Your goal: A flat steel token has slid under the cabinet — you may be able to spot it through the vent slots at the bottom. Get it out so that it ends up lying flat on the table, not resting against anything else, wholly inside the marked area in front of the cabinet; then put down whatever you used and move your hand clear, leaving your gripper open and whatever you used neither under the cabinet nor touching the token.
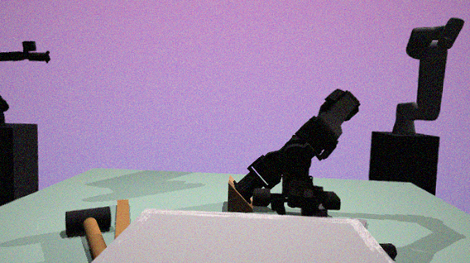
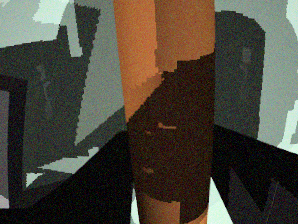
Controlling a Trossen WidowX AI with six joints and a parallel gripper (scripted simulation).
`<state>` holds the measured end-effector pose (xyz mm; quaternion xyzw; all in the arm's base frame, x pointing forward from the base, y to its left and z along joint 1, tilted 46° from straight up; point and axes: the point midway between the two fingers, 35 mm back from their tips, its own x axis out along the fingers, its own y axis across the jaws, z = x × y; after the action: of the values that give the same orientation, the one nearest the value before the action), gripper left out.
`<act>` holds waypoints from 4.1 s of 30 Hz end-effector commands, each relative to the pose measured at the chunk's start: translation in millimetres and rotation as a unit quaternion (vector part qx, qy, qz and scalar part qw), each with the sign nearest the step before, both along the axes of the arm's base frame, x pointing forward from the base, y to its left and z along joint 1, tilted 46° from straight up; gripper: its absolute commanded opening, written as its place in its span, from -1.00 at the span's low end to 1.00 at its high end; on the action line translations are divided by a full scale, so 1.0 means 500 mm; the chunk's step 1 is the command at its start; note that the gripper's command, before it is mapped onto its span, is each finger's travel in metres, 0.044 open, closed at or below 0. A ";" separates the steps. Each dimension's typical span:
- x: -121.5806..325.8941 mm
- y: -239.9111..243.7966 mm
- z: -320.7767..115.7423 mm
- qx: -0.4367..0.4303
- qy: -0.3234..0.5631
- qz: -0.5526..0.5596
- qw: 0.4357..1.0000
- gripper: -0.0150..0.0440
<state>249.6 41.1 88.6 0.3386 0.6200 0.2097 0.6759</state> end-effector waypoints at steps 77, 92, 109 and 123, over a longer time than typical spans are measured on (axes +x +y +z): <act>-0.008 -0.027 0.025 -0.003 0.005 0.009 1.000 0.42; -0.004 0.007 -0.005 -0.001 0.004 0.009 1.000 0.42; -0.001 -0.002 -0.006 -0.004 0.001 0.005 1.000 0.19; -0.001 -0.002 -0.006 -0.004 0.001 0.005 1.000 -0.19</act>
<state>249.0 40.9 86.0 0.3343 0.6227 0.2111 0.6752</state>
